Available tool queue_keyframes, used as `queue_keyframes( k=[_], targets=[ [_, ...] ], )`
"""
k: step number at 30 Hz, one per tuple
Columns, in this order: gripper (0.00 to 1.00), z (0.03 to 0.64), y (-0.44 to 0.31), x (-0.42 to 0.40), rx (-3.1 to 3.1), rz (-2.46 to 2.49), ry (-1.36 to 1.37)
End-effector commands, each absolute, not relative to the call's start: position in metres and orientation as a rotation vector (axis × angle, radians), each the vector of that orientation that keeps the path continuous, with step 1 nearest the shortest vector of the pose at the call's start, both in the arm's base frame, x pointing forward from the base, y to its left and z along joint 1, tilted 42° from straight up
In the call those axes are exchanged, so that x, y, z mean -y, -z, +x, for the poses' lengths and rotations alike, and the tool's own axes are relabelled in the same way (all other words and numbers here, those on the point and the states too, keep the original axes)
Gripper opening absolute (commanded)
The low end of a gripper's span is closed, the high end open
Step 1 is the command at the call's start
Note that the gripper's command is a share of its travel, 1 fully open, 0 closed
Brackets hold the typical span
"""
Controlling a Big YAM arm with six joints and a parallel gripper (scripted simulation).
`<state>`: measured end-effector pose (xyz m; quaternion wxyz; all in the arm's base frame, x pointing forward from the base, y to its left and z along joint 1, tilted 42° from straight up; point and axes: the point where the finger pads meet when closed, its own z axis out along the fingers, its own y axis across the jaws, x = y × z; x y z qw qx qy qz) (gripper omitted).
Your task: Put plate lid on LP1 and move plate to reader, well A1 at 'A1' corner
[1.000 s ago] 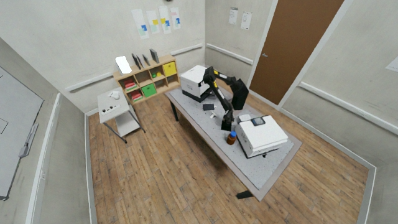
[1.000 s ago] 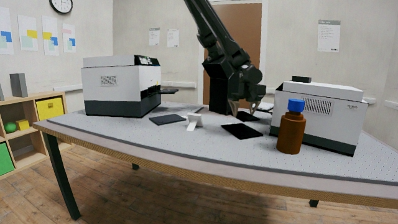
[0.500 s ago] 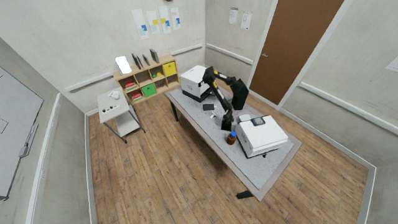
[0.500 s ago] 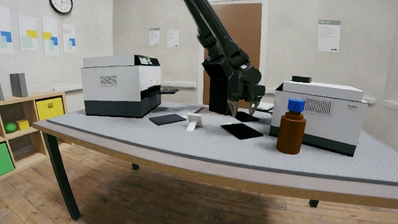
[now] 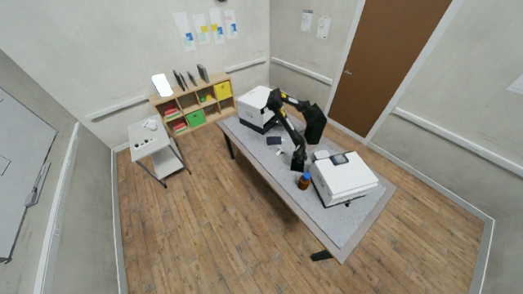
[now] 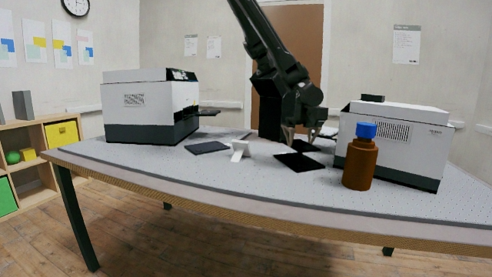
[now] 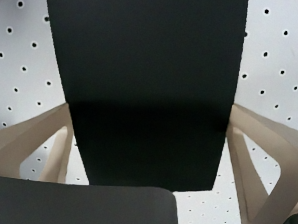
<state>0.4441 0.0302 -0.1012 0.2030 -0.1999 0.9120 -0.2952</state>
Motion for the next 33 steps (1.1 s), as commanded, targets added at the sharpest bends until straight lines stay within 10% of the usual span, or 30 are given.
queue_keyframes(
  k=[1, 33],
  targets=[
    [0.85, 0.442, 0.096, -0.04, -2.526, -0.579, 0.807],
    [0.85, 0.455, 0.11, -0.023, -2.534, -0.561, 0.82]
  ],
)
